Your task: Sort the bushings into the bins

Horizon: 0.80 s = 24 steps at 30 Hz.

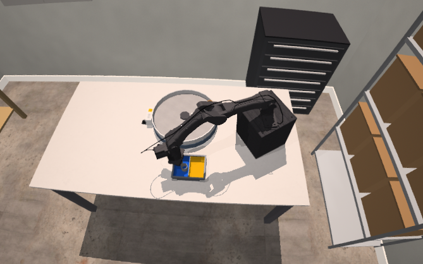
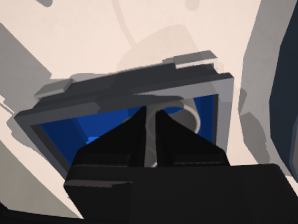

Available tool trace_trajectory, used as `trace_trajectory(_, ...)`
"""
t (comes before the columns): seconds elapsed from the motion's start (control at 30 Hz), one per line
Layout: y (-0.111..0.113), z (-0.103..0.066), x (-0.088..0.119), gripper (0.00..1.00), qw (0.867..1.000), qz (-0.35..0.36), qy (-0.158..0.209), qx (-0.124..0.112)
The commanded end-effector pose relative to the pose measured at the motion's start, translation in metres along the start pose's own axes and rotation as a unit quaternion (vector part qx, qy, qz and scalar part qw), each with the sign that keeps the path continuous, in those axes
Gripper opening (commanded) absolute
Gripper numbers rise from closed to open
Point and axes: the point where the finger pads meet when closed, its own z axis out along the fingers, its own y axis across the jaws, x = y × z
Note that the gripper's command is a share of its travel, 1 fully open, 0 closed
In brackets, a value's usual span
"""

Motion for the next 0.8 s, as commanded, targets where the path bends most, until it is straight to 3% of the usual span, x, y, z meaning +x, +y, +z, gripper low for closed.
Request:
trace_trajectory(0.0, -0.0004, -0.0102, -0.0146, 0.00, 1.000, 0.004, -0.016, -0.005)
trace_trajectory(0.77, -0.0014, -0.0077, -0.0130, 0.00, 1.000, 0.005, -0.015, -0.005)
